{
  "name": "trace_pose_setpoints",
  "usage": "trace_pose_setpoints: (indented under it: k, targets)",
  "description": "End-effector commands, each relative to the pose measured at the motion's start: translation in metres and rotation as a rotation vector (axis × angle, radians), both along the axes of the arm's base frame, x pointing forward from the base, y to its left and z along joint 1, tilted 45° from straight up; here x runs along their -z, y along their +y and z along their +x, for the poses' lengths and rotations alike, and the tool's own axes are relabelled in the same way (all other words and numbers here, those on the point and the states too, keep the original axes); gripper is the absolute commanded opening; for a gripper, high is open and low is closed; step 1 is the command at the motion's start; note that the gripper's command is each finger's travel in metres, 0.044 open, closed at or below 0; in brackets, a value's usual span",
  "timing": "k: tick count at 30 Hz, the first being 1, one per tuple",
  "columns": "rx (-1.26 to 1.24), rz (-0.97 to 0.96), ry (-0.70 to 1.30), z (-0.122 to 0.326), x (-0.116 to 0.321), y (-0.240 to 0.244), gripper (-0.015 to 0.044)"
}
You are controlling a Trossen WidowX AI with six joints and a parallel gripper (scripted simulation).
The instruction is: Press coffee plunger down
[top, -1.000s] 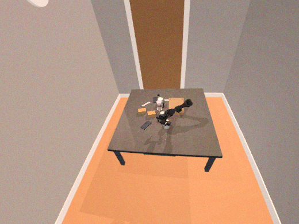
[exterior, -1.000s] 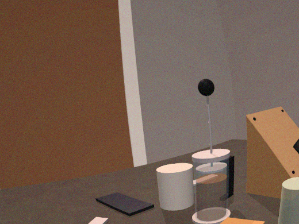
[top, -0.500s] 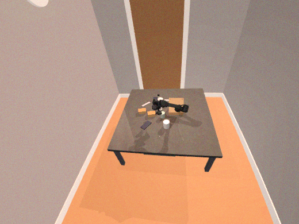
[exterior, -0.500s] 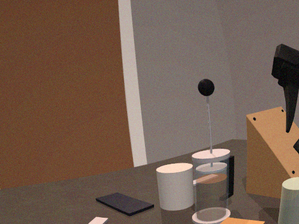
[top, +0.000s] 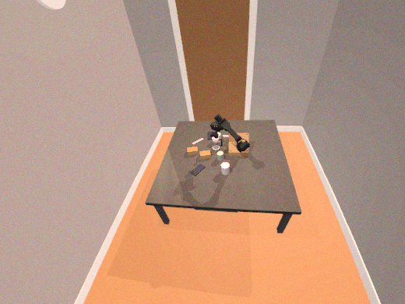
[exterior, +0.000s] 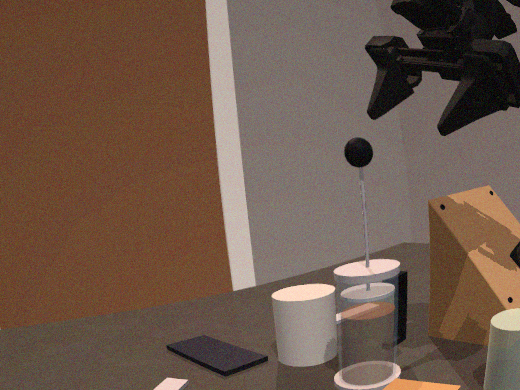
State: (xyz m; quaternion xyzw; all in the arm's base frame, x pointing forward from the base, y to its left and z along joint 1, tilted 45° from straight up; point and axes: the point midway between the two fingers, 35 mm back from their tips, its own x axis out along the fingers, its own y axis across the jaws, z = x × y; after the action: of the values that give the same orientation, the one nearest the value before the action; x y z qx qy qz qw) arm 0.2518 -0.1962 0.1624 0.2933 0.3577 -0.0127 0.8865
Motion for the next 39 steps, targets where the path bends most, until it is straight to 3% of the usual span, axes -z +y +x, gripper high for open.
trace_pose_setpoints:
  k: [1,8,18,39]
  targets:
    - [0.147,0.072,-0.03,-0.03,0.009,-0.041,0.044]
    - [0.334,0.171,-0.099,-0.074,0.018,-0.086,0.044]
    - [0.332,0.172,-0.101,-0.066,0.06,-0.044,0.044]
    - [0.332,0.17,-0.1,-0.044,0.075,-0.044,0.044]
